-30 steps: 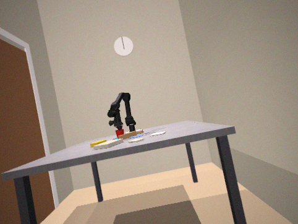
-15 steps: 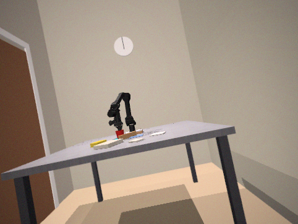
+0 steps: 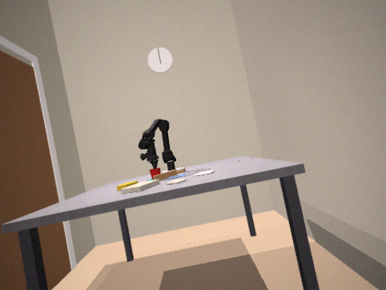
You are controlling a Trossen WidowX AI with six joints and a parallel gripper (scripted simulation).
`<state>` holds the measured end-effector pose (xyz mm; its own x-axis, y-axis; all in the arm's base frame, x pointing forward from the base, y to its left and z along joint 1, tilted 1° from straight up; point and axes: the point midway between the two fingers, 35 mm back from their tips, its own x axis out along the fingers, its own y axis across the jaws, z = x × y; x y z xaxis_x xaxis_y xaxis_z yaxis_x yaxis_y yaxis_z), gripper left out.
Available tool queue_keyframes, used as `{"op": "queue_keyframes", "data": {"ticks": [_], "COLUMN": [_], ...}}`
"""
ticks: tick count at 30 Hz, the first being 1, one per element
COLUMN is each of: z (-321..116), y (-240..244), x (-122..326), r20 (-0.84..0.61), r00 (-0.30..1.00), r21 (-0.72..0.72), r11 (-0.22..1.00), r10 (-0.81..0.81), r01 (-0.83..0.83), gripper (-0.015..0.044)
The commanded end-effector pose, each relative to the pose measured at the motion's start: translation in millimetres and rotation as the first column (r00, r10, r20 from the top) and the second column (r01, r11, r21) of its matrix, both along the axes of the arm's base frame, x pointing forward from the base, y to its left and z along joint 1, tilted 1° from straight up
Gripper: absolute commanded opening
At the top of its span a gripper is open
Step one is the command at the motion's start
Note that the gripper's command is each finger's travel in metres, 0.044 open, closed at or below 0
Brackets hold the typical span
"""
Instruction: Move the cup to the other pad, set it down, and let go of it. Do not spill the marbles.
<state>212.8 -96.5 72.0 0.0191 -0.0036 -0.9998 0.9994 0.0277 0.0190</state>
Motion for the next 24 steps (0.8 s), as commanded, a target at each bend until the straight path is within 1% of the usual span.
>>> {"op": "queue_keyframes", "data": {"ticks": [1,24], "z": [6,33], "y": [0,-1], "x": [1,-1], "r20": [0.005,0.004], "r00": [1.0,1.0], "r21": [0.0,0.002], "r11": [1.0,1.0], "r10": [0.004,0.006], "r01": [-0.004,-0.006], "gripper": [0.0128,0.0128]}}
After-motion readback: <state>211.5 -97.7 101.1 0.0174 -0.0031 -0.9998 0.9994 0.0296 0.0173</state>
